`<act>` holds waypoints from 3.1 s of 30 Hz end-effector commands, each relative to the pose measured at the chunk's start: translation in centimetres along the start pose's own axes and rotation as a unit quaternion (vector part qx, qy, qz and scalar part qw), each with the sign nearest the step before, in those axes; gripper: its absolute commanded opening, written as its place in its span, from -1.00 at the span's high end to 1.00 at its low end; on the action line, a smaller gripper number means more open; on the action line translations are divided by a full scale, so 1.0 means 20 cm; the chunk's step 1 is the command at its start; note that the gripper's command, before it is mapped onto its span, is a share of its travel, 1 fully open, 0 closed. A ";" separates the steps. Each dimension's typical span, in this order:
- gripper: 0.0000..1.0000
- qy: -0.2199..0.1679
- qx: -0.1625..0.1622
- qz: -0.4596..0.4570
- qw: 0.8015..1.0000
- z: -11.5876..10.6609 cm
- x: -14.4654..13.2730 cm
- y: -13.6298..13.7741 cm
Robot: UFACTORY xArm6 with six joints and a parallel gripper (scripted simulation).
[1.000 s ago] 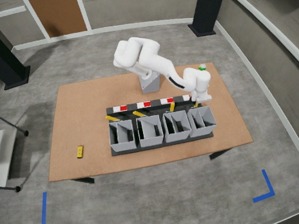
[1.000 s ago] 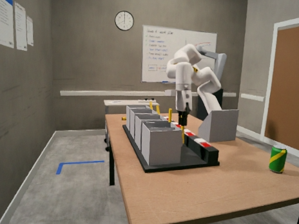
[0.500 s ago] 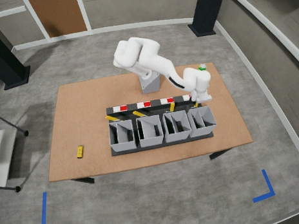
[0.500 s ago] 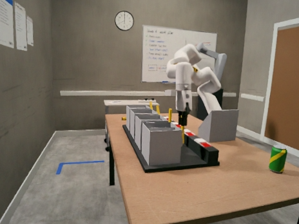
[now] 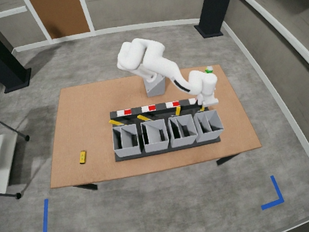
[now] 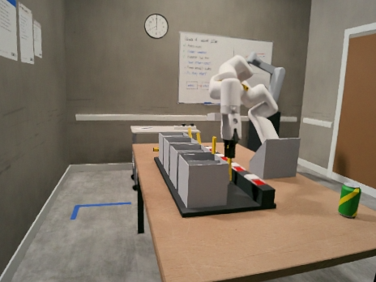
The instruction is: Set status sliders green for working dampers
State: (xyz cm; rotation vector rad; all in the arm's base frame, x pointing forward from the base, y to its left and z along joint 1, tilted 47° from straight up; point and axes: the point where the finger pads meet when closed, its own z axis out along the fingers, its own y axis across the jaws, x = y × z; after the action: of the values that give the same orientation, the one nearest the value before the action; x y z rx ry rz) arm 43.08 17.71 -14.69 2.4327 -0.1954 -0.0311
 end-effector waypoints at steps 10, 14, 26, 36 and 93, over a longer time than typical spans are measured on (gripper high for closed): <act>0.62 0.002 0.042 0.001 0.999 -0.01 0.01 0.04; 0.62 0.002 0.051 0.001 0.999 -0.01 0.01 0.05; 0.62 0.002 0.090 0.001 0.996 0.00 0.01 0.08; 0.62 0.002 0.094 0.001 0.996 0.00 0.01 0.09; 0.22 0.002 0.094 0.001 0.996 -0.20 0.01 0.13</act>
State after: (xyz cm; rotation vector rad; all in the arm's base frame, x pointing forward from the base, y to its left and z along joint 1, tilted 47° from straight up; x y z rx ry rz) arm 42.97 17.64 -11.12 2.6182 -0.2070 -0.0131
